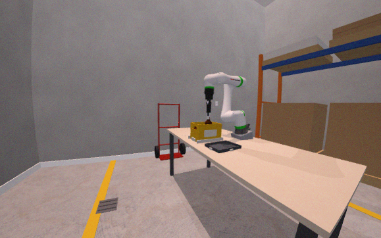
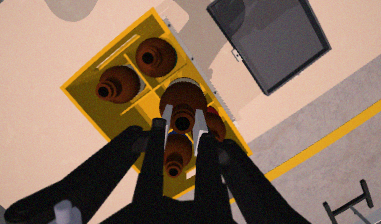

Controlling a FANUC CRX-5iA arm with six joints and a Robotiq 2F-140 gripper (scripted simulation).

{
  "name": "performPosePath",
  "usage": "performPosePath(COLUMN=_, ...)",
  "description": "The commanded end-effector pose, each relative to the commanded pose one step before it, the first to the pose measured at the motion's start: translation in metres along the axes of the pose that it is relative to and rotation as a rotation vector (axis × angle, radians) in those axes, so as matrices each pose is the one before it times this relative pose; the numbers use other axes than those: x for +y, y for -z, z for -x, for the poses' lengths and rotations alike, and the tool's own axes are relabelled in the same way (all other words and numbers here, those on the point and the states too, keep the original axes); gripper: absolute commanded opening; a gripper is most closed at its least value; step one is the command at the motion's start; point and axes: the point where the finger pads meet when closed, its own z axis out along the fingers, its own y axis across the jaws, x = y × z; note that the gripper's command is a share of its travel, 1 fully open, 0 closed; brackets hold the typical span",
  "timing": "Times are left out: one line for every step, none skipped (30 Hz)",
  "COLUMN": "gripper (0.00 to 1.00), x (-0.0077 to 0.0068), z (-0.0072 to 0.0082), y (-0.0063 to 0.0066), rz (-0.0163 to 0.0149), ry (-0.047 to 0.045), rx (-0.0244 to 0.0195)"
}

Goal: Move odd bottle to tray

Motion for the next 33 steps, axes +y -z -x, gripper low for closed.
performPosePath(gripper=0.1, x=0.00019, z=0.00041, y=0.0015, rz=0.00085, ry=-0.00009, rx=-0.00129)
performPosePath(gripper=0.1, x=0.0, z=0.0, y=0.00041, rz=0.0, ry=0.0, rx=0.0)
performPosePath(gripper=0.1, x=0.0, z=0.0, y=0.00048, rz=0.0, ry=0.0, rx=0.0)
performPosePath(gripper=0.1, x=0.0, z=0.0, y=0.0, rz=0.0, ry=0.0, rx=0.0)
performPosePath(gripper=0.1, x=0.0, z=0.0, y=0.0, rz=0.0, ry=0.0, rx=0.0)
performPosePath(gripper=0.1, x=0.0, z=0.0, y=0.00054, rz=0.0, ry=0.0, rx=0.0)
performPosePath(gripper=0.1, x=0.0, z=0.0, y=0.00061, rz=0.0, ry=0.0, rx=0.0)
performPosePath(gripper=0.1, x=0.0, z=0.0, y=0.00067, rz=0.0, ry=0.0, rx=0.0)
performPosePath(gripper=0.1, x=0.0, z=0.0, y=0.00073, rz=0.0, ry=0.0, rx=0.0)
performPosePath(gripper=0.1, x=0.0, z=0.0, y=0.00079, rz=0.0, ry=0.0, rx=0.0)
performPosePath(gripper=0.1, x=0.0, z=0.0, y=0.00085, rz=0.0, ry=0.0, rx=0.0)
performPosePath(gripper=0.1, x=0.0, z=0.0, y=0.0009, rz=0.0, ry=0.0, rx=0.0)
performPosePath(gripper=0.1, x=0.0, z=0.0, y=0.00096, rz=0.0, ry=0.0, rx=0.0)
performPosePath(gripper=0.1, x=0.0, z=0.0, y=0.001, rz=0.0, ry=0.0, rx=0.0)
performPosePath(gripper=0.1, x=0.0, z=0.0, y=0.00104, rz=0.0, ry=0.0, rx=0.0)
performPosePath(gripper=0.1, x=0.0, z=0.0, y=0.00109, rz=0.0, ry=0.0, rx=0.0)
performPosePath(gripper=0.1, x=0.0, z=0.0, y=0.00112, rz=0.0, ry=0.0, rx=0.0)
performPosePath(gripper=0.1, x=0.0, z=0.0, y=0.00115, rz=0.0, ry=0.0, rx=0.0)
performPosePath(gripper=0.1, x=0.0, z=0.0, y=0.00117, rz=0.0, ry=0.0, rx=0.0)
performPosePath(gripper=0.1, x=0.0, z=0.0, y=0.0012, rz=0.0, ry=0.0, rx=0.0)
performPosePath(gripper=0.1, x=0.0, z=0.0, y=0.0, rz=0.0, ry=0.0, rx=0.0)
performPosePath(gripper=0.1, x=0.0, z=0.0, y=0.0, rz=0.0, ry=0.0, rx=0.0)
performPosePath(gripper=0.1, x=0.0, z=0.0, y=0.00122, rz=0.0, ry=0.0, rx=0.0)
performPosePath(gripper=0.1, x=0.0, z=0.0, y=0.00122, rz=0.0, ry=0.0, rx=0.0)
performPosePath(gripper=0.1, x=0.0, z=0.0, y=0.00123, rz=0.0, ry=0.0, rx=0.0)
performPosePath(gripper=0.1, x=0.0, z=0.0, y=0.00123, rz=0.0, ry=0.0, rx=0.0)
performPosePath(gripper=0.1, x=-0.00001, z=0.0, y=0.00123, rz=0.0, ry=0.0, rx=0.0)
performPosePath(gripper=0.1, x=0.0, z=0.0, y=0.00121, rz=0.0, ry=0.0, rx=0.0)
performPosePath(gripper=0.1, x=0.0, z=0.0, y=0.0012, rz=0.0, ry=0.0, rx=0.0)
performPosePath(gripper=0.1, x=0.0, z=0.0, y=0.00118, rz=0.0, ry=0.0, rx=0.0)
performPosePath(gripper=0.1, x=0.0, z=0.0, y=0.00115, rz=0.0, ry=0.0, rx=0.0)
performPosePath(gripper=0.1, x=0.0, z=0.0, y=0.00112, rz=0.0, ry=0.0, rx=0.0)
performPosePath(gripper=0.1, x=0.0, z=0.0, y=0.00108, rz=0.0, ry=0.0, rx=0.0)
